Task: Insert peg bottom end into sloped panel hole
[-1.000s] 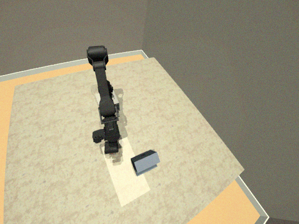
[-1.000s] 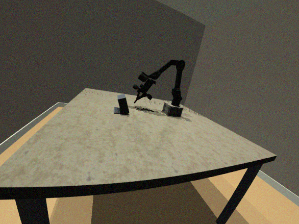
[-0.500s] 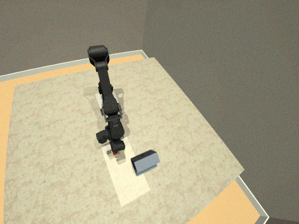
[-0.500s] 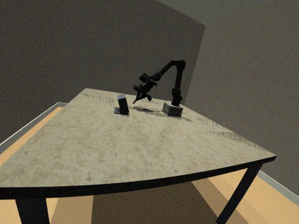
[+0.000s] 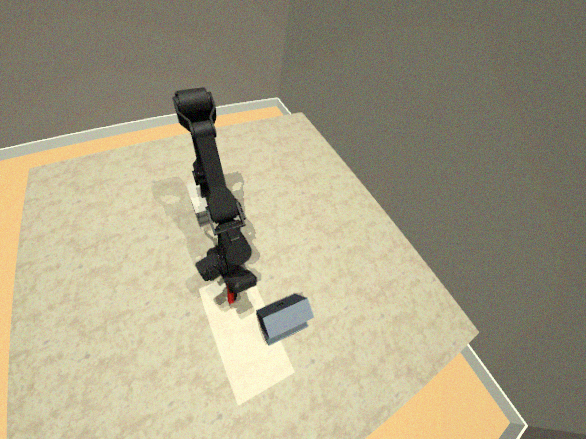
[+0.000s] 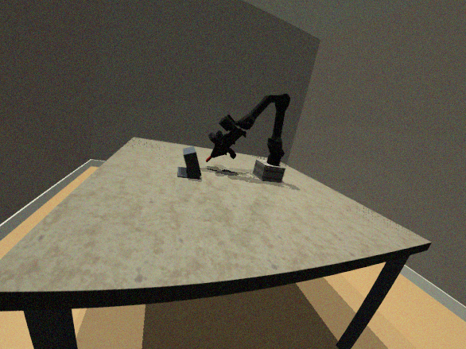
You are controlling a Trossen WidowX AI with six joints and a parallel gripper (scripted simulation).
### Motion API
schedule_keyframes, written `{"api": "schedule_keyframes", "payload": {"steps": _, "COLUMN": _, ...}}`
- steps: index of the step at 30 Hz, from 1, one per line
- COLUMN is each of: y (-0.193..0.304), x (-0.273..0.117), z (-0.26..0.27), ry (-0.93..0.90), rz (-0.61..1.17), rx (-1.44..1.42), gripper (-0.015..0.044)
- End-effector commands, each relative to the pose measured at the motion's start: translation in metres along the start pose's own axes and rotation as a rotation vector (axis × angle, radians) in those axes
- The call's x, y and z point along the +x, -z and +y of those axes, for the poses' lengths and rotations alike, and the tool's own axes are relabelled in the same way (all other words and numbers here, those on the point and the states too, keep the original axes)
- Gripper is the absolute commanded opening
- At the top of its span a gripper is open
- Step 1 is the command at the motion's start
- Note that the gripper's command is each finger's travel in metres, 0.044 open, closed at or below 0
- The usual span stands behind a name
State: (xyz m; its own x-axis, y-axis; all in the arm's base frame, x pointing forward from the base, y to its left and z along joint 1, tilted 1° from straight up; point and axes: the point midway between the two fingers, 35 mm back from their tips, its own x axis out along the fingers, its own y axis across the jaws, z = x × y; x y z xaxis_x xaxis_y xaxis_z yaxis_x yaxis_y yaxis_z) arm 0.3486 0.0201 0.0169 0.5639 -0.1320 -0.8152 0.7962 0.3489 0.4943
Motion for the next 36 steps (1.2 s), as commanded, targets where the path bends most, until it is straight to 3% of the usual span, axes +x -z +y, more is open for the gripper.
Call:
{"api": "schedule_keyframes", "payload": {"steps": 1, "y": 0.004, "x": 0.0, "z": 0.0, "ry": -0.018, "rz": -0.008, "rx": -0.048, "gripper": 0.0}}
{"api": "schedule_keyframes", "payload": {"steps": 36, "y": 0.04, "x": -0.01, "z": 0.009, "ry": -0.203, "rz": -0.07, "rx": -0.456, "gripper": 0.0}}
